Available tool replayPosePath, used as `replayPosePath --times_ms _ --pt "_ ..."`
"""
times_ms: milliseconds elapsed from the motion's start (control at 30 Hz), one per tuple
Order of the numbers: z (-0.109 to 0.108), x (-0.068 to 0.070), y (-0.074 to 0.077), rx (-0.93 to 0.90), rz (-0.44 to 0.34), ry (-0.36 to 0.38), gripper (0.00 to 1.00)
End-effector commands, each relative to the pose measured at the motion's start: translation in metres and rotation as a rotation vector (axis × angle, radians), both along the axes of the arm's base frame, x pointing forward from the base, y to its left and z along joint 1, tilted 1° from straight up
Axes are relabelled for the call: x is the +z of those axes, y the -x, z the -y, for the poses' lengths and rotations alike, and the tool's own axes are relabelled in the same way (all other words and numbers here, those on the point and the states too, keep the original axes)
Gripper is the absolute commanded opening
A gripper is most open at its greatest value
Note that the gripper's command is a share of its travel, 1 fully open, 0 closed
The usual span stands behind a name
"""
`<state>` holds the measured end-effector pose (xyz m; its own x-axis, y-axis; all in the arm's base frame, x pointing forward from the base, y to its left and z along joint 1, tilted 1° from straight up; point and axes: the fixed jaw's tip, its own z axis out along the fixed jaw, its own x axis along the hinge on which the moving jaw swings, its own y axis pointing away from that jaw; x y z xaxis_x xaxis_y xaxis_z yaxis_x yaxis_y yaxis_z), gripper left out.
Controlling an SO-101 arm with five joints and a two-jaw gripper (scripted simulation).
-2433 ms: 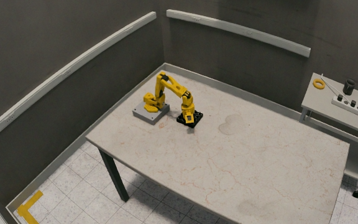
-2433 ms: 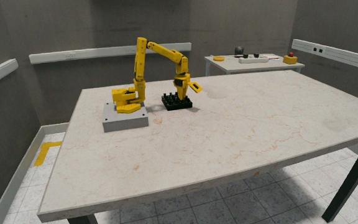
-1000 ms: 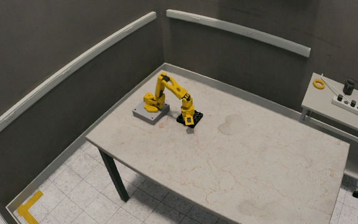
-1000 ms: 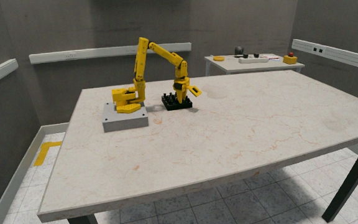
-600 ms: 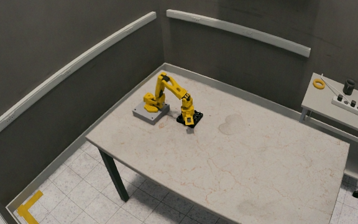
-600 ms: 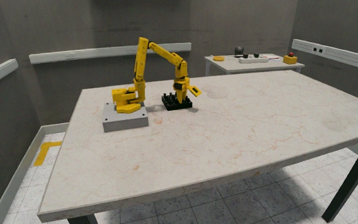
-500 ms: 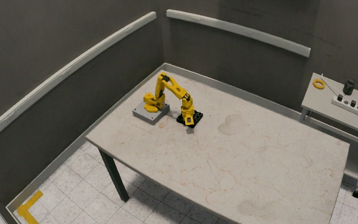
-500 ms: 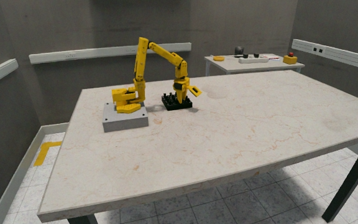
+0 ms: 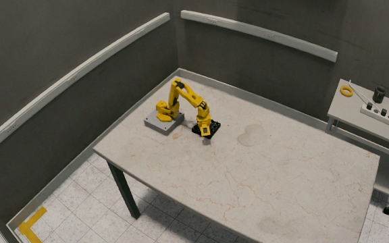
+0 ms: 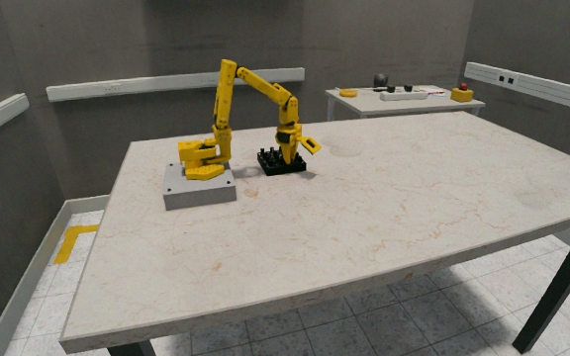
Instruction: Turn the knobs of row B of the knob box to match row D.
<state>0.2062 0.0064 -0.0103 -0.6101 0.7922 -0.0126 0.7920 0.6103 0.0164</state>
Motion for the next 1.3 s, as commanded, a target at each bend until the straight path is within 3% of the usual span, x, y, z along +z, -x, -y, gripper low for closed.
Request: replayPosePath --times_ms 0,333,1267 --pt "0.0025 -0.0027 0.0029 -0.006 -0.011 0.0 0.02" --pt "0.0025 -0.0027 0.0029 -0.006 -0.011 0.0 0.01" --pt "0.0008 -0.0027 0.0049 0.447 -0.01 0.007 0.01"
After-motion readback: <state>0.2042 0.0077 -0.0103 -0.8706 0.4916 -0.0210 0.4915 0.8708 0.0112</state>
